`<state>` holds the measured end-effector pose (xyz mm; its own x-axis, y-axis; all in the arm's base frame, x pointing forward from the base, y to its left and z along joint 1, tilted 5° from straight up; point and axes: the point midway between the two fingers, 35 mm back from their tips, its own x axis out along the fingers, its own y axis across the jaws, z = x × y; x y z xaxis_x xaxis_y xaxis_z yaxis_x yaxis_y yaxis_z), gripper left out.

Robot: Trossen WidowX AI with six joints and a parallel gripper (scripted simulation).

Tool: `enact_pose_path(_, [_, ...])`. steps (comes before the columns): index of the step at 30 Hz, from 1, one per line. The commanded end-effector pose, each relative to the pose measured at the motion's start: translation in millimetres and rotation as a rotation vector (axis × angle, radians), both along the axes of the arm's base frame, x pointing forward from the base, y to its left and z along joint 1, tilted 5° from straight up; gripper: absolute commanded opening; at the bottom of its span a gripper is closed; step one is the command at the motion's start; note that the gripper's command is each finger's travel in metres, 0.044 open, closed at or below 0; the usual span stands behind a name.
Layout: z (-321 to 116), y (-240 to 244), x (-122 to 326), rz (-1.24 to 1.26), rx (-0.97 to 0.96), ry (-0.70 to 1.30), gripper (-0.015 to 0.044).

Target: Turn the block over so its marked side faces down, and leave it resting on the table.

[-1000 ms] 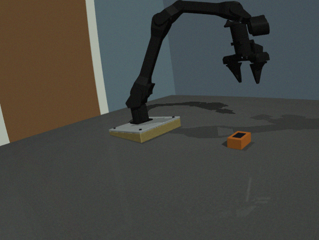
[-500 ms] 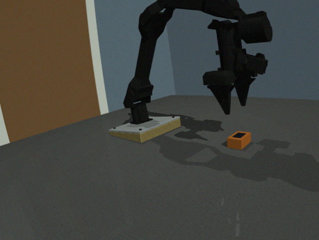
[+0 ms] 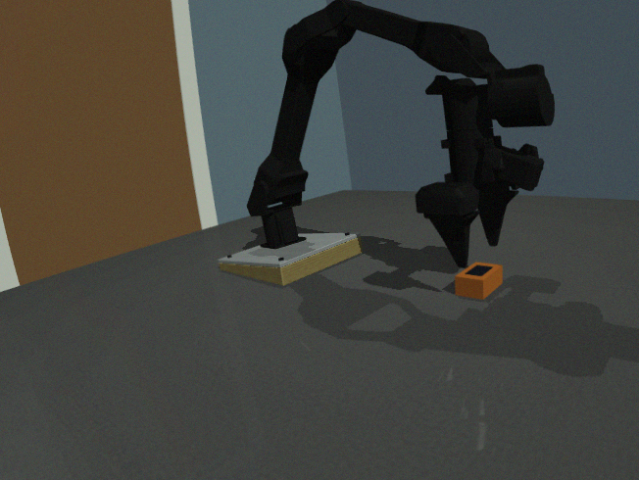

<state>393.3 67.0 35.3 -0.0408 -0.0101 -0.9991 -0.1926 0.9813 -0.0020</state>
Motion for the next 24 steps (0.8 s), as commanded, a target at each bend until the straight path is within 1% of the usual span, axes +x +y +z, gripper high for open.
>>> enact_pose_path(1, [-7, 0, 0, -0.005, -0.004, 0.001, 0.044])
enact_pose_path(21, [-36, -1, -2, -0.005, -0.004, 0.001, 0.044])
enact_pose_path(24, [-36, -1, -2, -0.005, -0.004, 0.001, 0.0361])
